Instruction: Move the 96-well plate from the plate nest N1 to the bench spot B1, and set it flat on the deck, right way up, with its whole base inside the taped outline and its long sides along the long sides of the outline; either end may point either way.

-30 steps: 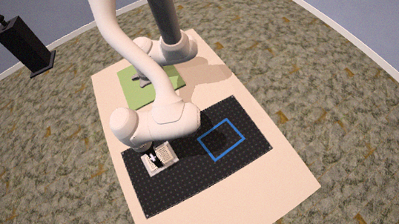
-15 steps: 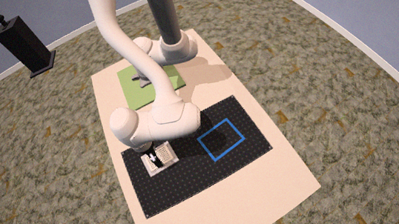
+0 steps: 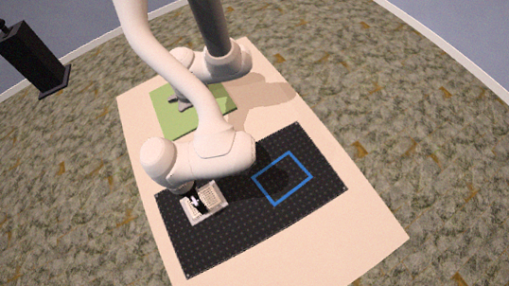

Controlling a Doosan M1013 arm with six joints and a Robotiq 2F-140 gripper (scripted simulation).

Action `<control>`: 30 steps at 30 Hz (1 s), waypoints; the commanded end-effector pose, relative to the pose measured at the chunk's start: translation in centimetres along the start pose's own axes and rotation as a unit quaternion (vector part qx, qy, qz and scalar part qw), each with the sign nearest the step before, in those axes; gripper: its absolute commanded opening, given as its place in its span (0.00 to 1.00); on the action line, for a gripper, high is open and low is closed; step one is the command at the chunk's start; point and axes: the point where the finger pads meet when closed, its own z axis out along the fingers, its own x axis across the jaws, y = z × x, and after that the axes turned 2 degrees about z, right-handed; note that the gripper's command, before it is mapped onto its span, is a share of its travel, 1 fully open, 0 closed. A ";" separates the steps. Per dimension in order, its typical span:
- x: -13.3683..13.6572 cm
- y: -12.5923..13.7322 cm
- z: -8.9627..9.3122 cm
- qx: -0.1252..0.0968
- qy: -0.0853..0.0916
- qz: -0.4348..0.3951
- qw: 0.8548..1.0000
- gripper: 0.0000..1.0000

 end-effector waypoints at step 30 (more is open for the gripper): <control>0.1 0.3 -0.6 0.000 0.000 -0.001 1.000 0.00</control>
